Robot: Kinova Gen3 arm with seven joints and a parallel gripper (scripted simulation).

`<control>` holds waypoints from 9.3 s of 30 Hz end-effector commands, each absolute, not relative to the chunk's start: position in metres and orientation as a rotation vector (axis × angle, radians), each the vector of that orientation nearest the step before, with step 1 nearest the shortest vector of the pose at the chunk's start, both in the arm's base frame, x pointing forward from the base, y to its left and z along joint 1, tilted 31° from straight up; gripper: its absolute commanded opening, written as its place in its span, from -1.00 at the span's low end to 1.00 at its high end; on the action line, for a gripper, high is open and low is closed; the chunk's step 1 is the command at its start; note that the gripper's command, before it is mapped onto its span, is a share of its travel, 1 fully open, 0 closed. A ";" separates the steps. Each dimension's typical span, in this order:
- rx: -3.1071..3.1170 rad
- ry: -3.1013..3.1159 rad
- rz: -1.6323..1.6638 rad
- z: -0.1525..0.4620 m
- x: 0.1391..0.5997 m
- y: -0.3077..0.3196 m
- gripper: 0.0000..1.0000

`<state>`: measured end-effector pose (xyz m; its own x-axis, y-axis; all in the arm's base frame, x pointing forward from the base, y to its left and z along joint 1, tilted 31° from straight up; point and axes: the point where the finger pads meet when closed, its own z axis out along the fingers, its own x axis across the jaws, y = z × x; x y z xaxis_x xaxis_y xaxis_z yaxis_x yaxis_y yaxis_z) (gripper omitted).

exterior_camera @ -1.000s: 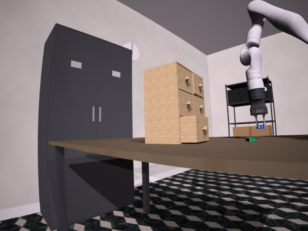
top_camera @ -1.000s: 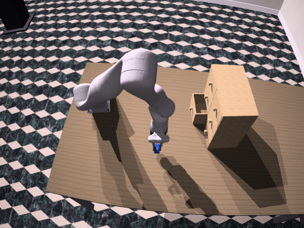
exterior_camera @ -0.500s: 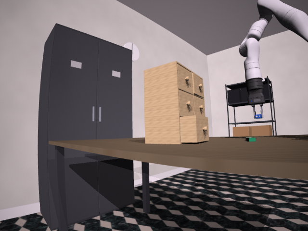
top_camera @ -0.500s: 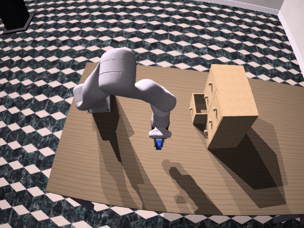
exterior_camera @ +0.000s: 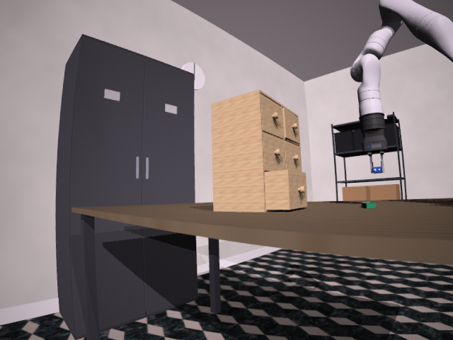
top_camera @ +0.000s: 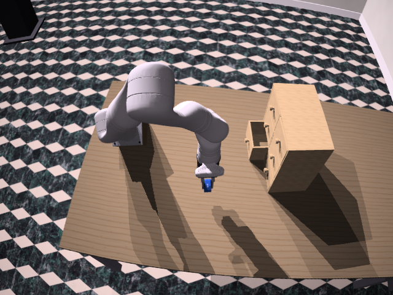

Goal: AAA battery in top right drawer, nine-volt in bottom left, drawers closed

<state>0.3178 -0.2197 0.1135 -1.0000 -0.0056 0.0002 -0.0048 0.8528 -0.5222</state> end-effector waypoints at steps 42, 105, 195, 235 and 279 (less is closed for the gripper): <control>-2.355 2.508 -0.711 0.013 0.405 -0.056 0.02; -2.362 2.265 -0.405 -0.029 0.398 0.044 0.02; -2.160 1.853 -1.220 0.034 0.413 -0.034 0.02; -2.162 1.851 -1.218 0.037 0.533 -0.038 0.02; -2.162 1.851 -1.218 0.037 0.543 -0.038 0.50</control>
<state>0.5423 -0.0385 0.0361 -0.0240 -0.8524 0.5223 -0.8178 -0.2837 -0.5007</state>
